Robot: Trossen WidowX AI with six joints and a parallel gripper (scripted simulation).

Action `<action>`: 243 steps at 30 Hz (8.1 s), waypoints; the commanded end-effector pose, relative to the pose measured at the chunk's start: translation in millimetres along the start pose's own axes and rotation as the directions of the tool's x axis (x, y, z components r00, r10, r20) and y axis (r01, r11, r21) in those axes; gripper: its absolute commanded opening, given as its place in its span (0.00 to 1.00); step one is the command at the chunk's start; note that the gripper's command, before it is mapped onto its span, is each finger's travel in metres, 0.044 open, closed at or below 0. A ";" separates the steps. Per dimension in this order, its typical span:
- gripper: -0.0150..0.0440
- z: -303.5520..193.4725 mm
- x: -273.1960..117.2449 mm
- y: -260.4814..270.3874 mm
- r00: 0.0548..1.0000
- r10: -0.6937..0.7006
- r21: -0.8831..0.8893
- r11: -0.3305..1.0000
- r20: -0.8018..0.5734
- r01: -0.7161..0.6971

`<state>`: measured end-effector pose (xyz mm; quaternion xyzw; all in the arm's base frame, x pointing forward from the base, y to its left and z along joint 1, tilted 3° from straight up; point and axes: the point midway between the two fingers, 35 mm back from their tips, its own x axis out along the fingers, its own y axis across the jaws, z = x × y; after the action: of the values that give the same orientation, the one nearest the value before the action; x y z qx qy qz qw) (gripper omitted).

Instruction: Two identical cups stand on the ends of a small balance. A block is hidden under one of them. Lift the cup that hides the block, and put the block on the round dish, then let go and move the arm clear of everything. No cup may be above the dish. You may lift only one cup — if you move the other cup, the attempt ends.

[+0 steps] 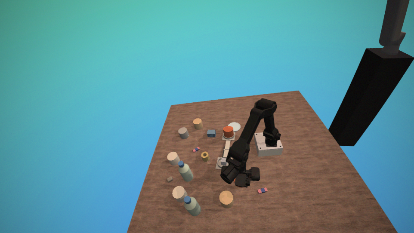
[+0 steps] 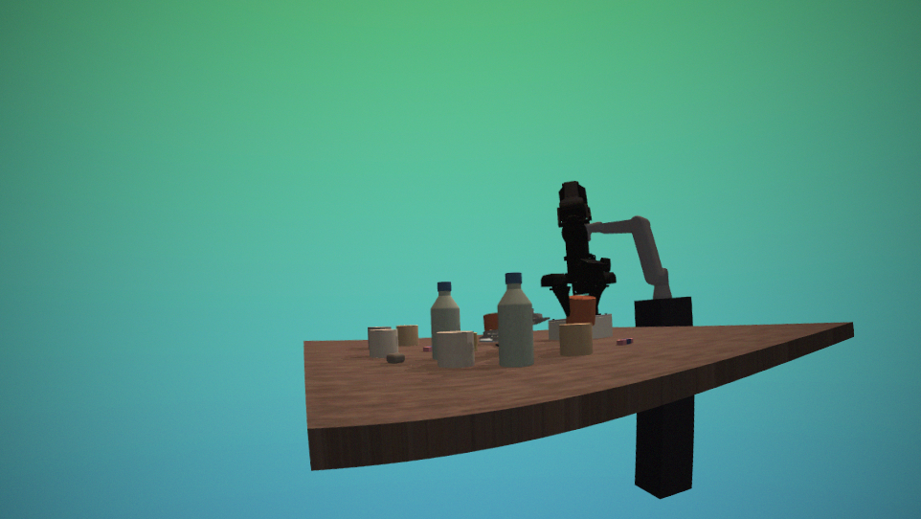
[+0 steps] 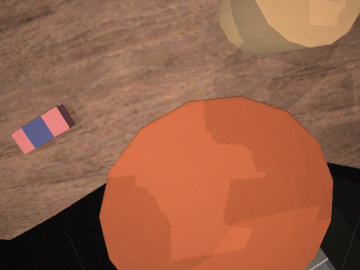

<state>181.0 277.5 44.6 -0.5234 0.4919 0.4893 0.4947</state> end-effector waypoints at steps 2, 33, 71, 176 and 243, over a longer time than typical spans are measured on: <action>0.25 1.2 12.4 2.2 1.000 -0.001 0.016 1.000 0.004 0.001; 0.57 2.4 55.2 1.3 1.000 -0.004 0.012 1.000 0.006 0.004; 0.69 -105.9 -51.8 -99.9 1.000 -0.010 0.041 0.999 -0.005 0.010; 0.25 -319.3 -46.0 -147.6 0.999 -0.050 0.057 0.997 -0.012 0.050; 0.61 -483.5 54.8 -67.2 0.999 -0.013 0.047 0.999 -0.041 0.014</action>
<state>262.4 -205.4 7.4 -0.5245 0.5096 0.4638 0.5001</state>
